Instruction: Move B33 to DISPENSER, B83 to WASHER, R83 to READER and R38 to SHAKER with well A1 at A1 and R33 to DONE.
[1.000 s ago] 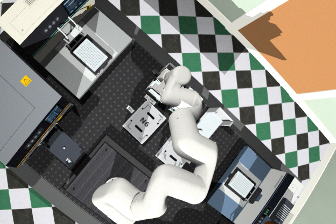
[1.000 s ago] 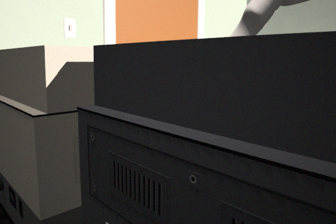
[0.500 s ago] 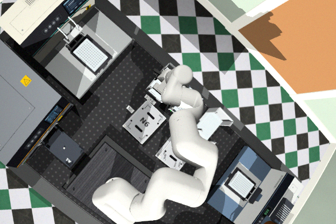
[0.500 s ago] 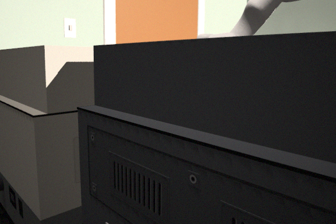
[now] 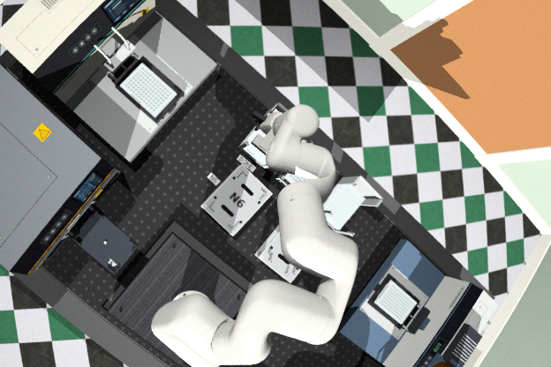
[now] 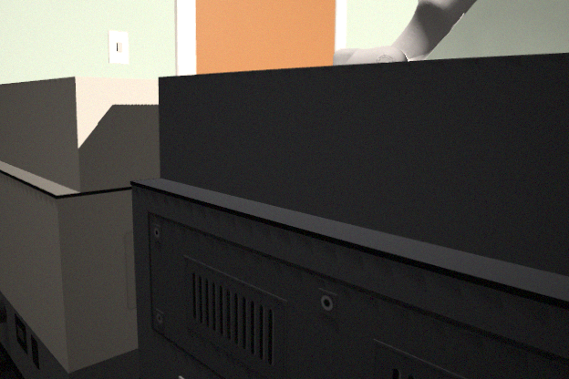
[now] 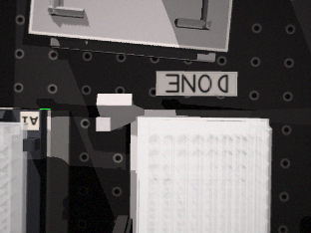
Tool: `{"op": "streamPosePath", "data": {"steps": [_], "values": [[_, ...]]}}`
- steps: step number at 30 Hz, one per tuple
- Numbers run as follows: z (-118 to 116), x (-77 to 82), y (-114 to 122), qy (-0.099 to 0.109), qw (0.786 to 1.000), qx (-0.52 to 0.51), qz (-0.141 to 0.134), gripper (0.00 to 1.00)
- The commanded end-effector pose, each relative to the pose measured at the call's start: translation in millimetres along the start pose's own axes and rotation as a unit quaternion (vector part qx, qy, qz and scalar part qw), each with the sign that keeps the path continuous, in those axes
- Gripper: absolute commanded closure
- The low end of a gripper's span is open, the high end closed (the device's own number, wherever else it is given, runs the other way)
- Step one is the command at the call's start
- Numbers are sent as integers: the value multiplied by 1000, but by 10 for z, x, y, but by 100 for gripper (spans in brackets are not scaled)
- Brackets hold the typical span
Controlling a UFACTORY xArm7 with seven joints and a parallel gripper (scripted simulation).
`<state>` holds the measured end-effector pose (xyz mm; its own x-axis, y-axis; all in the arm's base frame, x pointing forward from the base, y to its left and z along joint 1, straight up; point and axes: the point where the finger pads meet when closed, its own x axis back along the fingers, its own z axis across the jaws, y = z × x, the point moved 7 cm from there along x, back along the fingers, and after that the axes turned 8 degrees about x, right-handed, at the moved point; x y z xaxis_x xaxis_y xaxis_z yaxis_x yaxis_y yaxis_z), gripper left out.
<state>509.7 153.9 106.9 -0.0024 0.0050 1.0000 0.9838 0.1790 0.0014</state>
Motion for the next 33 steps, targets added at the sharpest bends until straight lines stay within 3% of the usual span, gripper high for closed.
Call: {"op": "streamPosePath", "data": {"steps": [1, 33], "values": [[2, 58, 14, 0, 1000, 0, -3, 0], [2, 432, 13, 0, 1000, 0, -3, 0]]}}
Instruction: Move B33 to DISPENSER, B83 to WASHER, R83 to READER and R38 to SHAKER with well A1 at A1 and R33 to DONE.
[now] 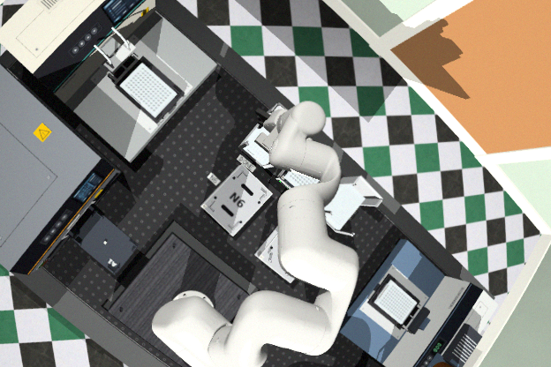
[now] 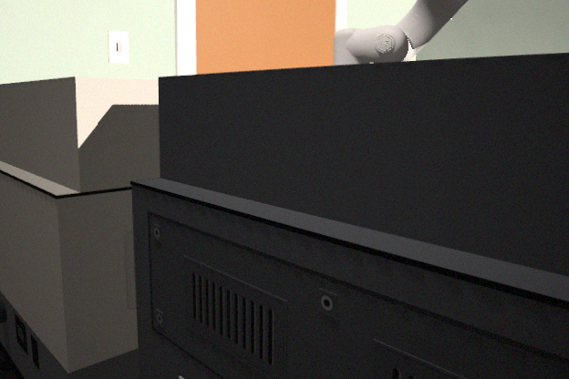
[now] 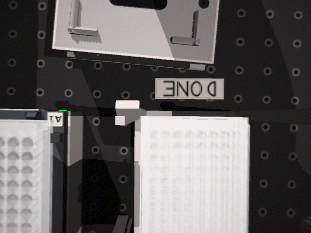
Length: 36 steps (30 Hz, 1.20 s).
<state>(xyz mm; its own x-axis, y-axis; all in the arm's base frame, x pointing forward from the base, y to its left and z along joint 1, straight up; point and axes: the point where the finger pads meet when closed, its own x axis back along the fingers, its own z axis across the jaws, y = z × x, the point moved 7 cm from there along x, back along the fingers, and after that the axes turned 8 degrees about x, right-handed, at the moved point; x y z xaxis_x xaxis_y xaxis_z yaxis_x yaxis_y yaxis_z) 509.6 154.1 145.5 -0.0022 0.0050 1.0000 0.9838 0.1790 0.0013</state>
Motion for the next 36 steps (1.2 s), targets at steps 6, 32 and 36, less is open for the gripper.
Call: {"op": "streamPosePath", "data": {"steps": [6, 32, 36], "values": [[2, 126, 13, 0, 1000, 0, -3, 0], [2, 419, 12, 0, 1000, 0, -3, 0], [2, 473, 12, 0, 1000, 0, -3, 0]]}}
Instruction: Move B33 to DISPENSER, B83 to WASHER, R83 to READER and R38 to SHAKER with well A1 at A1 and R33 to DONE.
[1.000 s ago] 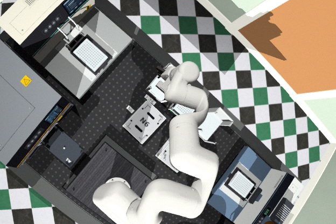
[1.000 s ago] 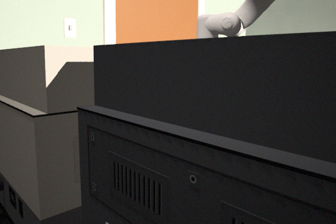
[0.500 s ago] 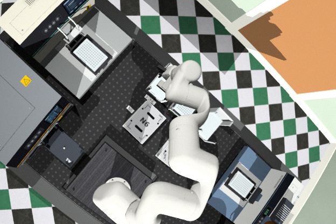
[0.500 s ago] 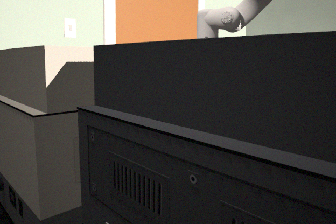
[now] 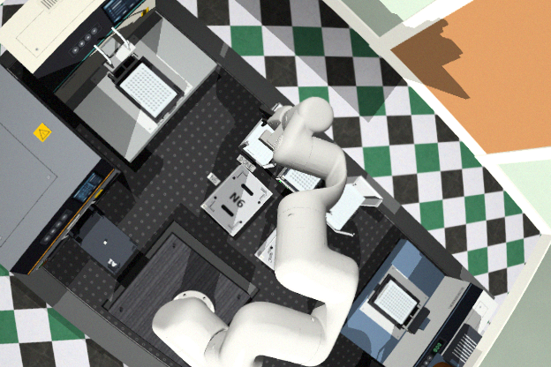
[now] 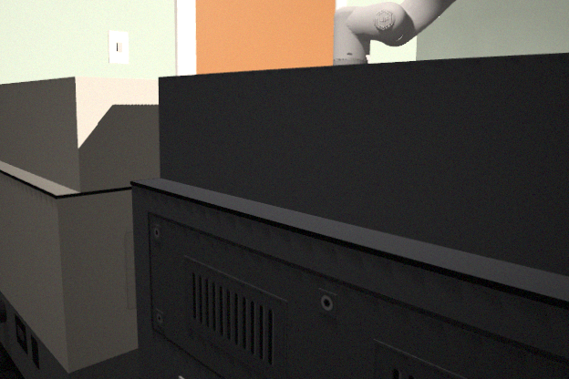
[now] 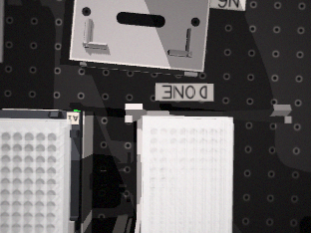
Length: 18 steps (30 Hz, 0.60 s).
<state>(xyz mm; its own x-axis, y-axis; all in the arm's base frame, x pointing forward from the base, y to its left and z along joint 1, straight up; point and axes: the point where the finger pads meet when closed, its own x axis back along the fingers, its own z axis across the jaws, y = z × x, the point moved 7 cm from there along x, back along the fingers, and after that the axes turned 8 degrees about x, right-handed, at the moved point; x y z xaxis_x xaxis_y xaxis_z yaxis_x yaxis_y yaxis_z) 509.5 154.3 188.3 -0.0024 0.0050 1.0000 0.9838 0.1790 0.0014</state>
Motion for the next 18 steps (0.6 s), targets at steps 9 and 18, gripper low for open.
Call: {"op": "streamPosePath", "data": {"steps": [9, 18], "values": [[2, 139, 11, 0, 1000, 0, -3, 0], [2, 259, 11, 0, 1000, 0, -3, 0]]}}
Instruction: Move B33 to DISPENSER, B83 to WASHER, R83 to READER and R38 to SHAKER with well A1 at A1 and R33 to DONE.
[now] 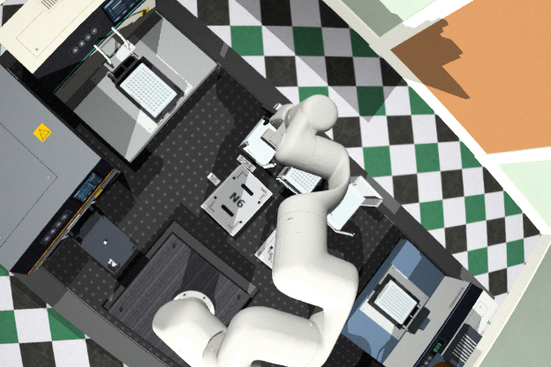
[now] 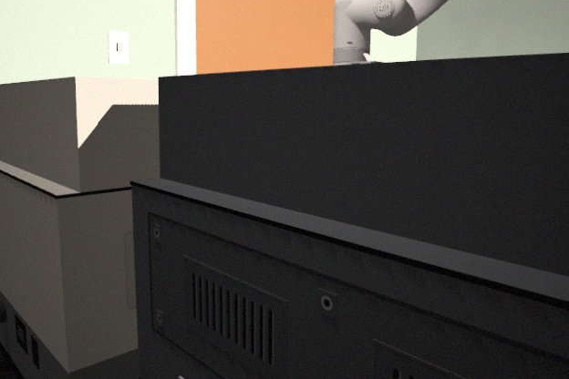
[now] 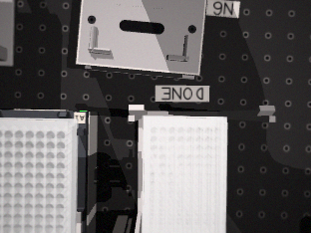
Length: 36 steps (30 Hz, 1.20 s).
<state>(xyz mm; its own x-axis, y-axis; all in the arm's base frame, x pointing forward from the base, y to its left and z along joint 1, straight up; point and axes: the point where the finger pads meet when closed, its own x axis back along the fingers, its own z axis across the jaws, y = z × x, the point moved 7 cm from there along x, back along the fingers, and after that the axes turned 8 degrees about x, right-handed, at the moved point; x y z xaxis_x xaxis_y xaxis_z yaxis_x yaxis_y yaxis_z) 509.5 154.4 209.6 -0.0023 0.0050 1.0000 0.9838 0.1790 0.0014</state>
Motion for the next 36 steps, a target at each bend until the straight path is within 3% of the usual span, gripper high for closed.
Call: {"op": "streamPosePath", "data": {"steps": [1, 36], "values": [[2, 59, 11, 0, 1000, 0, -3, 0], [2, 441, 9, 0, 1000, 0, -3, 0]]}}
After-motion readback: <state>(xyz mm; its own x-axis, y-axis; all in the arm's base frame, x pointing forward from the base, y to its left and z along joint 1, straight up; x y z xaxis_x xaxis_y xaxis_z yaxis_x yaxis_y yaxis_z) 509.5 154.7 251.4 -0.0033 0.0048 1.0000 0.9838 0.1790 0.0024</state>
